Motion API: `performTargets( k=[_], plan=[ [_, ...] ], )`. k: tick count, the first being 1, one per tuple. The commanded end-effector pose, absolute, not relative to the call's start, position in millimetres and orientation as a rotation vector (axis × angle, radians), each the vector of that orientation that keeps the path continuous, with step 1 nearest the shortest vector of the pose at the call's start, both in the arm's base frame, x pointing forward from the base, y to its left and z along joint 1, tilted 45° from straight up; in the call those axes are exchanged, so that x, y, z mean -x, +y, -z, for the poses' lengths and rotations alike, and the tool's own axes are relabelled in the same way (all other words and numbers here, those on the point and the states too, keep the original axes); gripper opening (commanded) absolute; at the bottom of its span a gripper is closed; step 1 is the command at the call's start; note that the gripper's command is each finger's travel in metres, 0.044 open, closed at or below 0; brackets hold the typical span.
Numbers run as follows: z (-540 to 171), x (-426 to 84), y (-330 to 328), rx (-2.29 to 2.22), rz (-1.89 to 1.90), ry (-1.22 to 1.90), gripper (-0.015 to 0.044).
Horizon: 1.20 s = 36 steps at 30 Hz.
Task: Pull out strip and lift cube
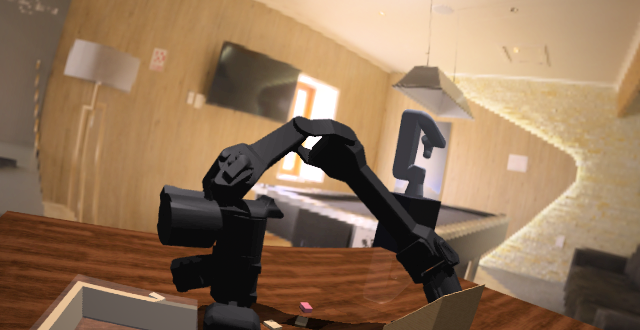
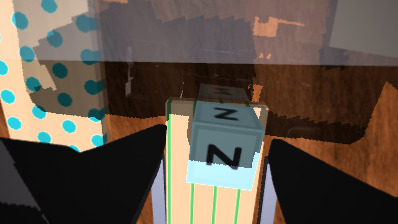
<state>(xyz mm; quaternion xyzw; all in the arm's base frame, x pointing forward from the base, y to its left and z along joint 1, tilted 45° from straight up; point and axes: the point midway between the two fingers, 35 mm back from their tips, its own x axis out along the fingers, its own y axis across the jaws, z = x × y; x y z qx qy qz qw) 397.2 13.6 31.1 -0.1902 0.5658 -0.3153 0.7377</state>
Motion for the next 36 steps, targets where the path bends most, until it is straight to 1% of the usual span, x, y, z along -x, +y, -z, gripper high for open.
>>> performTargets(
  k=[1, 8, 11, 20, 24, 36],
  plan=[
    [-26, -397, 7, 0.426, 0.697, 1.247, 0.0250],
    [-23, -397, 4, 0.427, 0.697, 1.247, 0.0250],
    [-25, -398, 6, 0.418, 0.695, 1.244, 0.0171],
    [-25, -398, 6, 0.418, 0.695, 1.244, 0.0111],
    [-26, -394, 8, 0.419, 0.695, 1.245, 0.0006],
    [-45, -333, 31, 0.427, 0.695, 1.252, 0.0000]
  ],
)
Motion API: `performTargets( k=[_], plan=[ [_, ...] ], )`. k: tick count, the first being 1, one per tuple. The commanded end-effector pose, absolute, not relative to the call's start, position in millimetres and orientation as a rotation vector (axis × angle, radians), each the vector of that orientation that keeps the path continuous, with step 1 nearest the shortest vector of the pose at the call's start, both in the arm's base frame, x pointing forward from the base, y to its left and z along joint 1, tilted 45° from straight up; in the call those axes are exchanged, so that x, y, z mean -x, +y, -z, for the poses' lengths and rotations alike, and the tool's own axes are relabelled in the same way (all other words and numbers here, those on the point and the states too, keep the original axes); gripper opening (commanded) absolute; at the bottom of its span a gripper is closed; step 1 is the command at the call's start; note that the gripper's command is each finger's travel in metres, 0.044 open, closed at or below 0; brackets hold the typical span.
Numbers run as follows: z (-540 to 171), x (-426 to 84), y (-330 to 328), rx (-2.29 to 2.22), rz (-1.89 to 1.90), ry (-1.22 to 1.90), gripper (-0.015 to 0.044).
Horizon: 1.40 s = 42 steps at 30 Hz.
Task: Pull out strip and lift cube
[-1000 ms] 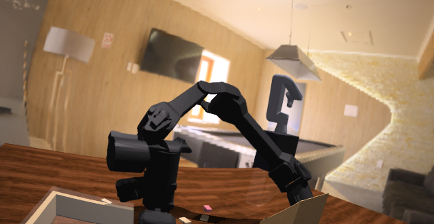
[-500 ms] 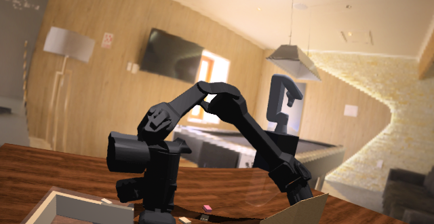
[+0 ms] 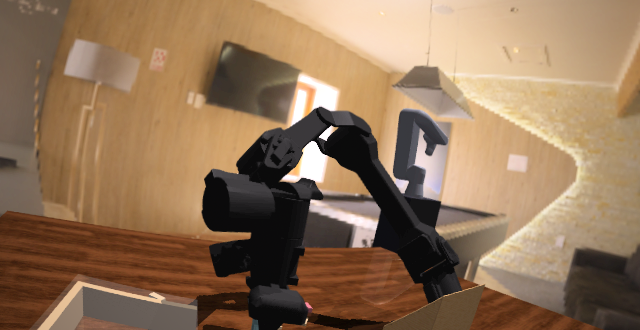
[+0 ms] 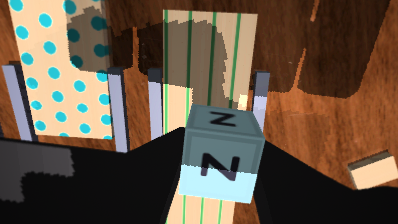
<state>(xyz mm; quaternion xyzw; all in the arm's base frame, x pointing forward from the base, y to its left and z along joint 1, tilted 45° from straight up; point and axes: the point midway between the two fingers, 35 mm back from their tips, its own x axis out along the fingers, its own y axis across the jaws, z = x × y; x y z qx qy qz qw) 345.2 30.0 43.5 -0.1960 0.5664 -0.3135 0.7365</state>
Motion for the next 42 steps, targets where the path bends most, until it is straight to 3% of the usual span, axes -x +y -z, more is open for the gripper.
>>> performTargets(
  k=[1, 13, 42],
  plan=[
    [-45, -332, 31, 0.427, 0.695, 1.252, 0.0000],
    [-41, -300, 29, 0.428, 0.695, 1.254, 0.0000],
    [-66, -294, 54, 0.427, 0.694, 1.255, 0.0000]
  ],
)
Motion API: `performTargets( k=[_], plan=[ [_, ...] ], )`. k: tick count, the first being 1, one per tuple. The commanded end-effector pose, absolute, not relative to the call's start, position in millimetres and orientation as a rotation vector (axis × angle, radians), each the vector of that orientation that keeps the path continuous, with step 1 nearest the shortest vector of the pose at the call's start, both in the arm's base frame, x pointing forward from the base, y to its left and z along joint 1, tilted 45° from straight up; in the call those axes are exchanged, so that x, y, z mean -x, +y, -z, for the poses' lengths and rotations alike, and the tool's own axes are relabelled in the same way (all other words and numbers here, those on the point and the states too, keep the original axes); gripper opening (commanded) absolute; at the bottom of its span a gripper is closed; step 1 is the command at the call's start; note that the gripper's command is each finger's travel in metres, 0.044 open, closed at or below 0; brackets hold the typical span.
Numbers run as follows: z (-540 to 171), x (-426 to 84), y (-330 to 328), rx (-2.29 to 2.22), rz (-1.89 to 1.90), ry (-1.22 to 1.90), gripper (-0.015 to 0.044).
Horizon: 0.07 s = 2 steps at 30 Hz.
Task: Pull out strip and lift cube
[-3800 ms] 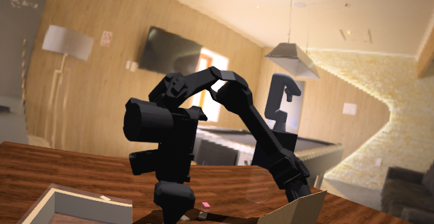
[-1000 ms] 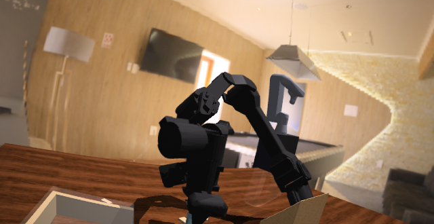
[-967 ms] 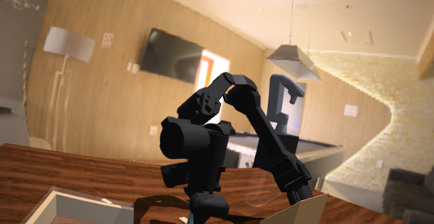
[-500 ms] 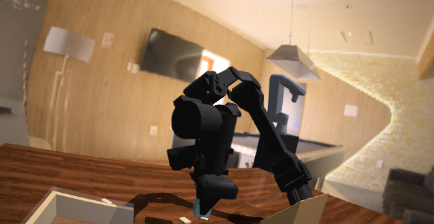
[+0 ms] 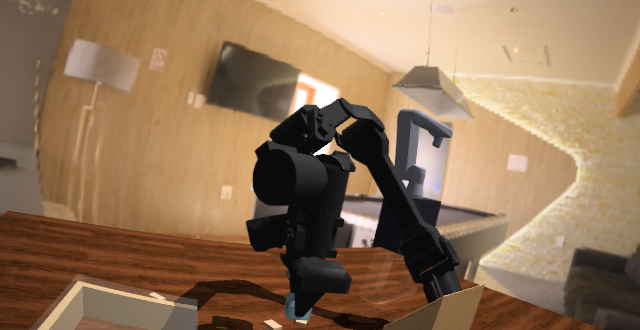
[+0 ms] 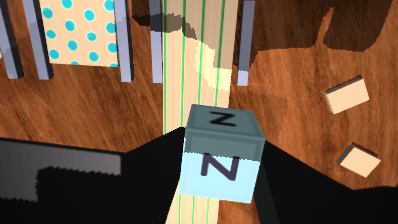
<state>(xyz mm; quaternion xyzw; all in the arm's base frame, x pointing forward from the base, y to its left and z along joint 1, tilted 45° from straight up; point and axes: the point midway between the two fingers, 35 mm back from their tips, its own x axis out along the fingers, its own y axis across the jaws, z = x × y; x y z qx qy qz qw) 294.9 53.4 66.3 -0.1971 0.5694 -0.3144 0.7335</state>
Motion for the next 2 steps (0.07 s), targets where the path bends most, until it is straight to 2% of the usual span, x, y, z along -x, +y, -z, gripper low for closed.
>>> performTargets(
  k=[1, 2],
  plan=[
    [-65.9, -294.3, 53.7, 0.427, 0.694, 1.255, 0.0000],
    [-65.9, -294.3, 53.7, 0.427, 0.694, 1.255, 0.0000]
  ],
)
